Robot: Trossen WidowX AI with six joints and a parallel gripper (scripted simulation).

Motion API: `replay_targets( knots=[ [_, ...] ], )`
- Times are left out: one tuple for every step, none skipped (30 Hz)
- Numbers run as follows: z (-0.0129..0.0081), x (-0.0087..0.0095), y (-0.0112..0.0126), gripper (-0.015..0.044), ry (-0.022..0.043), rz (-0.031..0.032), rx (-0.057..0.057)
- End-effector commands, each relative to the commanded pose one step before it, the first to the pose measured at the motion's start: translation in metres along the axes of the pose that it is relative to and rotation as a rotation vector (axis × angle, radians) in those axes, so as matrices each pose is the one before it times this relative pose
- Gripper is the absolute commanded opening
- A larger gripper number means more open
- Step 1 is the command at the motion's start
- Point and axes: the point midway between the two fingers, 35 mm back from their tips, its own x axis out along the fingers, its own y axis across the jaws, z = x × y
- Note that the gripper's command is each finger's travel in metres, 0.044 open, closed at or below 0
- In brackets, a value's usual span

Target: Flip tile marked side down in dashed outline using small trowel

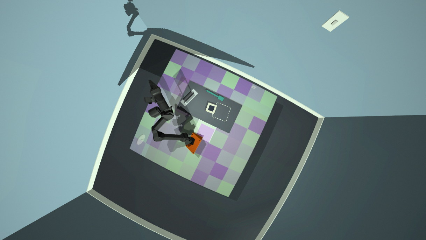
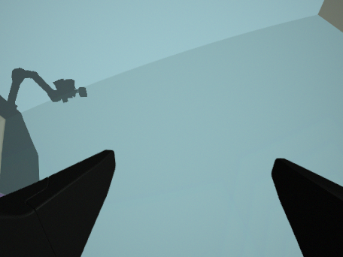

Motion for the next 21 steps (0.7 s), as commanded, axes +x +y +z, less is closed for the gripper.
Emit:
replay_targets(
  knots=[
    [0.00000, 0.00000, 0.00000, 0.0374, 0.00000, 0.00000, 0.0000],
    [0.00000, 0.00000, 0.00000, 0.0348, 0.00000, 0.00000, 0.0000],
    [0.00000, 0.00000, 0.00000, 0.0321, 0.00000, 0.00000, 0.0000],
    [0.00001, 0.00000, -0.00007, 0.0295, -0.00006, -0.00043, -0.0001],
    [0.00000, 0.00000, 0.00000, 0.0269, 0.00000, 0.00000, 0.0000],
    [0.00000, 0.00000, 0.00000, 0.0243, 0.00000, 0.00000, 0.0000],
    [0.00000, 0.00000, -0.00003, 0.0216, -0.00003, -0.00018, 0.0000],
    [0.00000, 0.00000, 0.00000, 0.0190, 0.00000, 0.00000, 0.0000],
    [0.00000, 0.00000, 0.00000, 0.0164, 0.00000, 0.00000, 0.0000],
    [0.00000, 0.00000, 0.00000, 0.0138, 0.00000, 0.00000, 0.0000],
    [0.00000, 0.00000, 0.00000, 0.0111, 0.00000, 0.00000, 0.0000],
    [0.00000, 0.00000, 0.00000, 0.0100, 0.00000, 0.00000, 0.0000],
    [0.00000, 0.00000, 0.00000, 0.0100, 0.00000, 0.00000, 0.0000],
    [0.00000, 0.00000, 0.00000, 0.0100, 0.00000, 0.00000, 0.0000],
    [0.00000, 0.00000, 0.00000, 0.0100, 0.00000, 0.00000, 0.0000],
    [0.00000, 0.00000, 0.00000, 0.0100, 0.00000, 0.00000, 0.0000],
    [0.00000, 0.00000, 0.00000, 0.0100, 0.00000, 0.00000, 0.0000],
    [0.00000, 0.00000, 0.00000, 0.0100, 0.00000, 0.00000, 0.0000],
    [-0.00001, 0.00000, 0.00008, 0.0100, 0.00007, 0.00052, 0.0001],
    [0.00000, 0.00000, 0.00000, 0.0100, 0.00000, 0.00000, 0.0000],
    [0.00000, 0.00000, 0.00000, 0.0100, 0.00000, 0.00000, 0.0000]
  ],
)
